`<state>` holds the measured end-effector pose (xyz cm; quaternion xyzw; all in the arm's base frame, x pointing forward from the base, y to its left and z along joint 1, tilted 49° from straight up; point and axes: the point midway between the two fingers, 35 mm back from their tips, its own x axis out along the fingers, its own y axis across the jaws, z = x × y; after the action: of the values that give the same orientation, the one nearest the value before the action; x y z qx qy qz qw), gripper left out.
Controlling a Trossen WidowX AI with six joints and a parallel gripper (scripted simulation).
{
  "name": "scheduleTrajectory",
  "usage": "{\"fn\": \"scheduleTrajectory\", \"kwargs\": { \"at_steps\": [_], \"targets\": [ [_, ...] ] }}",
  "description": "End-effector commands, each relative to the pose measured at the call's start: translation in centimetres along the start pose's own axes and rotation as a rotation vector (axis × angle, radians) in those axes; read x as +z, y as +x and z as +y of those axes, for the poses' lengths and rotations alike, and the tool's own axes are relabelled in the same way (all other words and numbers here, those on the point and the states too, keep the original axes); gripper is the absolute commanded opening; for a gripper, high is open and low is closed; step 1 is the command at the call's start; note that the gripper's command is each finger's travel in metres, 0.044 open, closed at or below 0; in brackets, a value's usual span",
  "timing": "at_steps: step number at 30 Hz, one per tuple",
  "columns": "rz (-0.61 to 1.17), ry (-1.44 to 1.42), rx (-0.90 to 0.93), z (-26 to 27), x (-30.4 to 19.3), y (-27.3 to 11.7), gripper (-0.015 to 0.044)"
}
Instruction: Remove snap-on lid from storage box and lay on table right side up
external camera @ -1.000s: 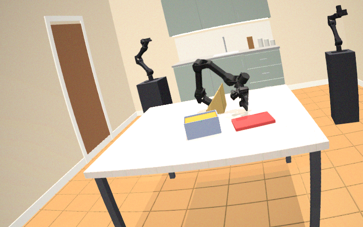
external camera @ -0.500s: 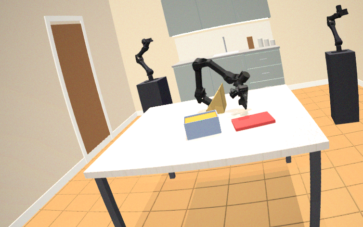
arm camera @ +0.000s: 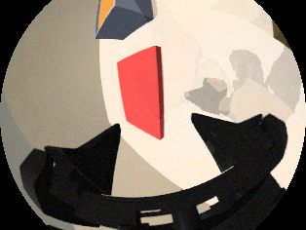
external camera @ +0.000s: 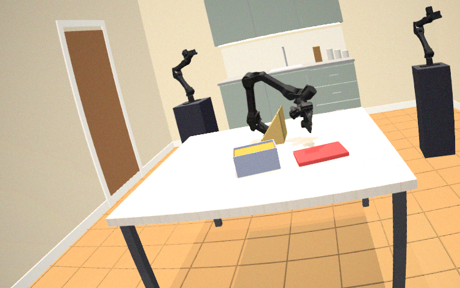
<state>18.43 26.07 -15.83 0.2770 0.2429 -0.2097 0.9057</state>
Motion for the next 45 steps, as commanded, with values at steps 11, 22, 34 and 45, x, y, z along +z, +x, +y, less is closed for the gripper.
{"fn": "scheduleTrajectory", "kwargs": {
  "at_steps": [11,22,34,45],
  "targets": [
    [0.007,0.012,0.002,1.7,-0.1,-2.6,0.044],
    [0.008,0.012,0.002,2.1,0.0,-3.6,0.044],
    [0.008,0.012,0.002,2.0,0.0,-3.5,0.044],
    [0.008,0.012,0.002,2.0,0.0,-3.5,0.044]
  ]
}}
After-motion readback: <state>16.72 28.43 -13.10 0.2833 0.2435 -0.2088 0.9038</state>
